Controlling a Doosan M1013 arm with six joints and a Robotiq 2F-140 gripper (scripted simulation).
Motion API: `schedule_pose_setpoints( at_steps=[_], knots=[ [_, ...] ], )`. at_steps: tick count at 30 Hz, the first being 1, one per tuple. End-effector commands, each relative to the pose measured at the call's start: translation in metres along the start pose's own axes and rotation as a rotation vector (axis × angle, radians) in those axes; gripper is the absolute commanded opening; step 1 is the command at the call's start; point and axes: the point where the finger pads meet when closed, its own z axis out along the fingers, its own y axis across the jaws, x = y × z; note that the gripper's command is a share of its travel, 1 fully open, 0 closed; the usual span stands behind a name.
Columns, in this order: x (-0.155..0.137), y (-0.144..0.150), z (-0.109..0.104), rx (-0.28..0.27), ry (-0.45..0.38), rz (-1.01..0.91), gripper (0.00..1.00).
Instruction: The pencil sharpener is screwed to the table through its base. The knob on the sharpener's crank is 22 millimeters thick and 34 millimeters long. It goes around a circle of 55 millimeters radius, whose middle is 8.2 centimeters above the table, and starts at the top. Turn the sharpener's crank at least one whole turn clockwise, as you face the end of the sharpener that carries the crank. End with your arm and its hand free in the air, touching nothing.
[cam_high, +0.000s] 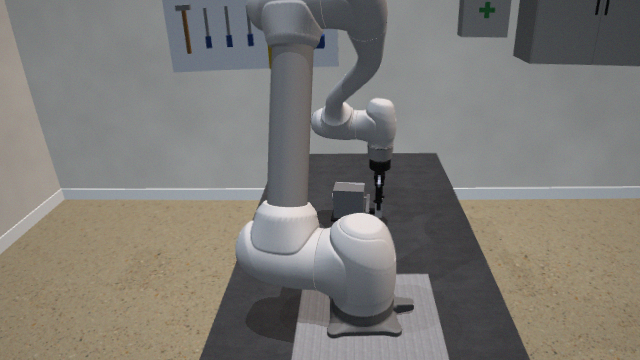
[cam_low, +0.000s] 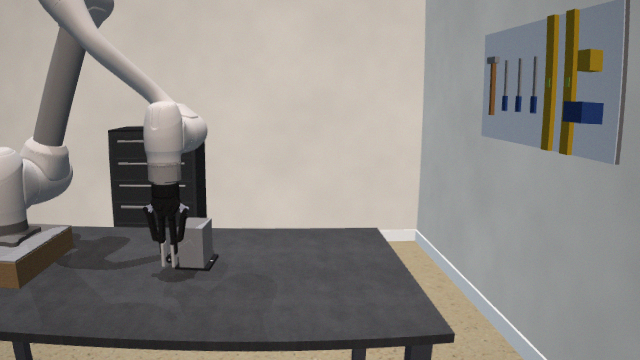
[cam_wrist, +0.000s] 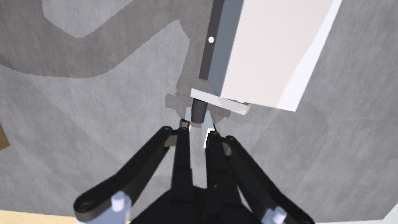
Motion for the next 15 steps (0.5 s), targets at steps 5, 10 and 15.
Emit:
schedule_pose_setpoints(
  at_steps=[5, 10, 15],
  knots=[
    [0.000, -0.004, -0.007, 0.000, 0.000, 0.000, 0.00],
    [0.000, -0.005, -0.011, 0.000, 0.000, 0.000, 0.00],
    [0.000, -0.006, -0.013, 0.000, 0.000, 0.000, 0.00]
  ],
)
